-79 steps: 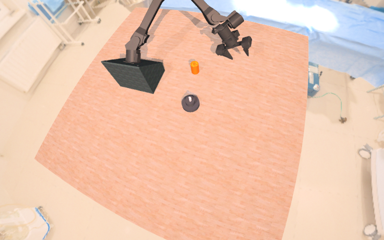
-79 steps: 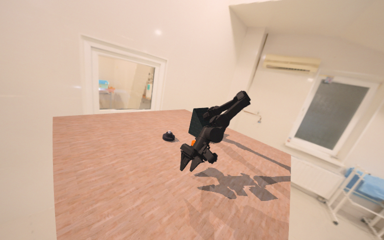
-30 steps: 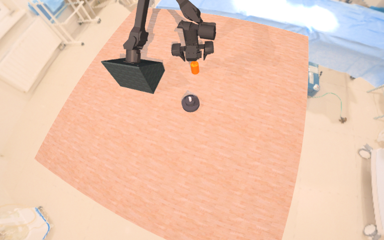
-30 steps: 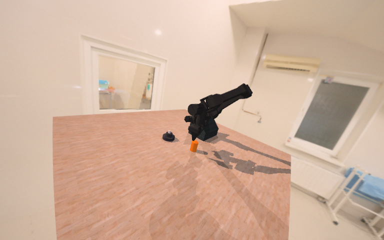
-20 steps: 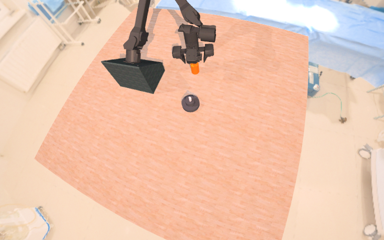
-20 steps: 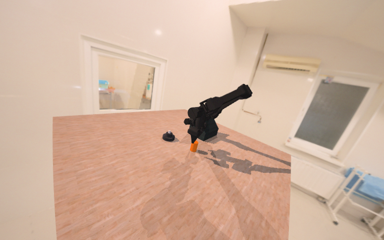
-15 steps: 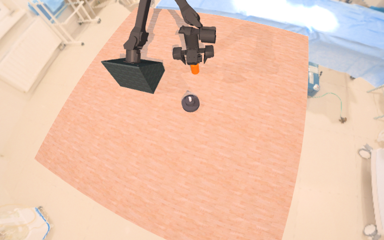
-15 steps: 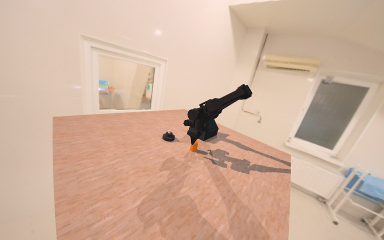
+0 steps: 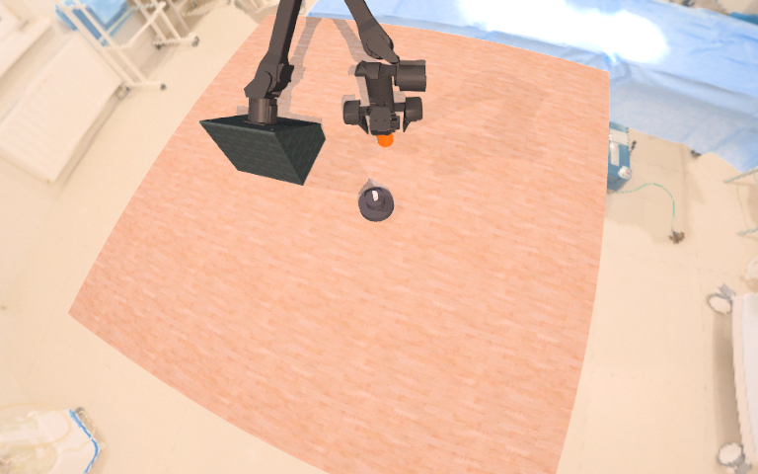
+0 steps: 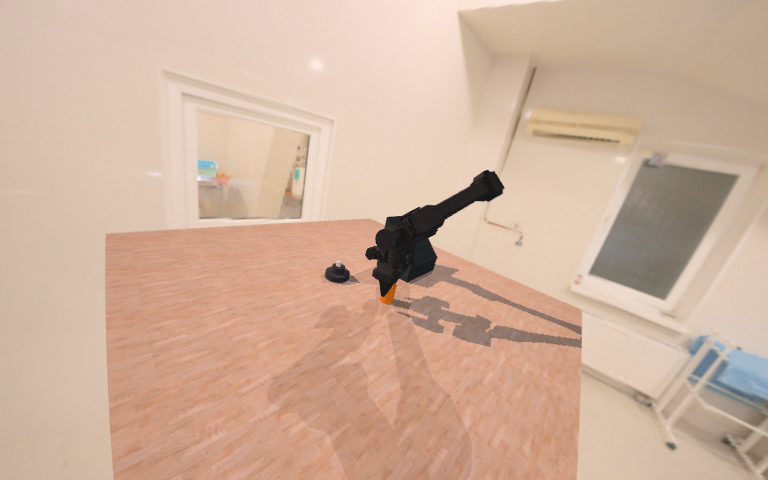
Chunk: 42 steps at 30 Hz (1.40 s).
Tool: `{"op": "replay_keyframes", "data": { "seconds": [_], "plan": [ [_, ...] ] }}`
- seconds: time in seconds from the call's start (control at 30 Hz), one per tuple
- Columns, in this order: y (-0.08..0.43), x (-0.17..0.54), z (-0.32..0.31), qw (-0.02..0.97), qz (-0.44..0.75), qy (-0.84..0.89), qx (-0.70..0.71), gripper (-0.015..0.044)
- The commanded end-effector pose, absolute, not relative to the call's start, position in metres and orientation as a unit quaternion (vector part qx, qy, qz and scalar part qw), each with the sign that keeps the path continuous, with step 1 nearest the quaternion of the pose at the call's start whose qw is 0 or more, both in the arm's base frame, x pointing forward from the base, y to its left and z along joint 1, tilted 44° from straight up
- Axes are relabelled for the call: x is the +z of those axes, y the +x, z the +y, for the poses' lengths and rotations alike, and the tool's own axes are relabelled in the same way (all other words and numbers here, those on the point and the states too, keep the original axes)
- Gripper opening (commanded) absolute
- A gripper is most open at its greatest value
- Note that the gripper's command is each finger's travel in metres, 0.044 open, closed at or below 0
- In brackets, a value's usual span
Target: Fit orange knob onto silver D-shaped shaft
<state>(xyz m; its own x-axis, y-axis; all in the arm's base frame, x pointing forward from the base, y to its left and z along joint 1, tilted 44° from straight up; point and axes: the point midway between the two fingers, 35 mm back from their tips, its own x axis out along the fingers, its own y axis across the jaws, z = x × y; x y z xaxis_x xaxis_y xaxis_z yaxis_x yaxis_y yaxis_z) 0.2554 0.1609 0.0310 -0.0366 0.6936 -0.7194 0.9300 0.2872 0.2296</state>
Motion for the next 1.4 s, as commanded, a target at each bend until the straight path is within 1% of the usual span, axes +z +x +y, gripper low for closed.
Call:
{"op": "replay_keyframes", "data": {
  "seconds": [0.0, 0.53, 0.87, 1.07, 1.23, 1.37],
  "plan": [
    [0.253, 0.025, 0.165, 0.384, 0.704, 0.576, -0.157, 0.0440],
    [0.250, 0.009, 0.181, 0.383, 0.704, 0.577, -0.156, 0.0440],
    [0.250, 0.009, 0.181, 0.383, 0.704, 0.577, -0.156, 0.0177],
    [0.250, 0.009, 0.181, 0.383, 0.704, 0.577, -0.156, 0.0137],
    [0.255, 0.018, 0.171, 0.385, 0.703, 0.576, -0.158, 0.0006],
    [0.260, 0.033, 0.154, 0.388, 0.702, 0.575, -0.160, 0.0000]
  ]
}}
